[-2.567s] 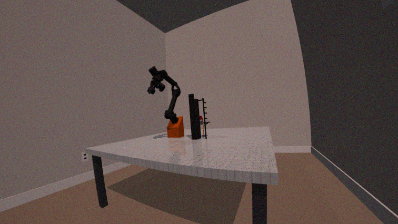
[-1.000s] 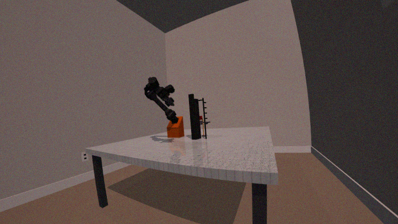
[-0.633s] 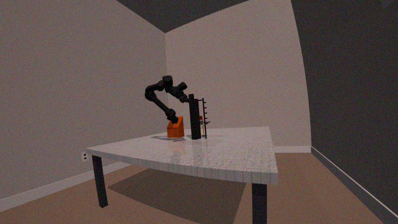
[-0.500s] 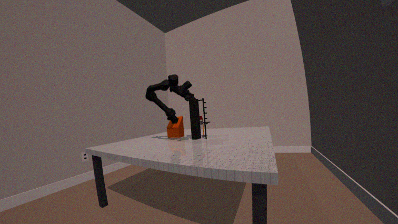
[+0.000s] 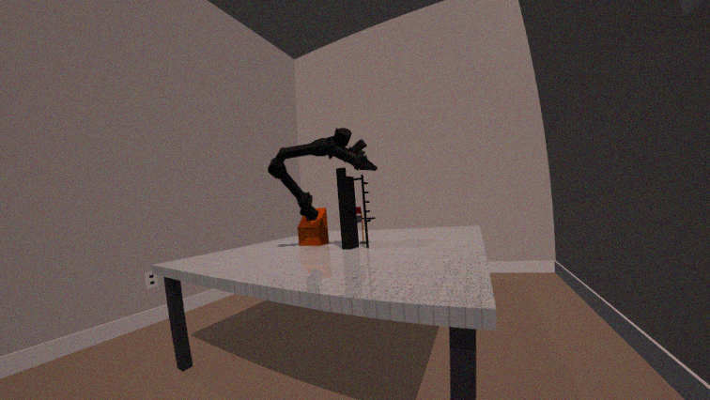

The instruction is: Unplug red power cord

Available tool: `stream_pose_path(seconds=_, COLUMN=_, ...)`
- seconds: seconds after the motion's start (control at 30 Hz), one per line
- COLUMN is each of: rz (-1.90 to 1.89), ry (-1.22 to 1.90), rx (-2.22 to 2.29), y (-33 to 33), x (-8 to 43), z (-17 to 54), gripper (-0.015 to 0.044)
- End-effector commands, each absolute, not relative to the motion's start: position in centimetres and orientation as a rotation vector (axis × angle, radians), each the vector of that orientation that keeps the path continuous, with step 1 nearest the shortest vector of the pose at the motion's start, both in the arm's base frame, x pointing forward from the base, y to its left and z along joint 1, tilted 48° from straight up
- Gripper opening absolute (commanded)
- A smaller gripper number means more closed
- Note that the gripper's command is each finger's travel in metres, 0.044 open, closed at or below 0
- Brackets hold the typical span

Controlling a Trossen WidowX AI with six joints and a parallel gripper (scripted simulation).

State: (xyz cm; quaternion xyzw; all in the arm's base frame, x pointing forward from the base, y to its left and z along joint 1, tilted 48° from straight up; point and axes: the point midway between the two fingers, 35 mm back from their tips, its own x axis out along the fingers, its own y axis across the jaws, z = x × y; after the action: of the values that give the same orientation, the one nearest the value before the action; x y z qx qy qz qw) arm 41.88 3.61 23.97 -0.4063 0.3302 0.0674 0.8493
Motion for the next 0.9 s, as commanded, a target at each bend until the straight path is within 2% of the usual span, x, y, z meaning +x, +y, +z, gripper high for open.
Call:
stream_pose_path(seconds=0.0, rz=0.215, ry=0.775, rx=-0.88, y=6.6, x=41.5, z=20.4, gripper=0.016)
stream_pose_path(seconds=0.17, rz=0.335, ry=0.921, rx=-0.951, y=10.1, x=39.8, z=15.3, gripper=0.016)
stream_pose_path(seconds=0.37, rz=0.425, ry=1.14, rx=-1.097, y=10.9, x=37.2, z=9.7, gripper=0.016)
stream_pose_path(seconds=0.5, rz=0.503, ry=1.4, rx=-1.299, y=9.8, x=33.8, z=4.9, gripper=0.016)
stream_pose_path(seconds=0.7, rz=0.575, ry=1.781, rx=-1.619, y=6.6, x=29.2, z=1.5, gripper=0.016)
stream_pose_path(seconds=0.87, rz=0.587, ry=1.829, rx=-1.666, y=6.2, x=28.6, z=1.3, gripper=0.016)
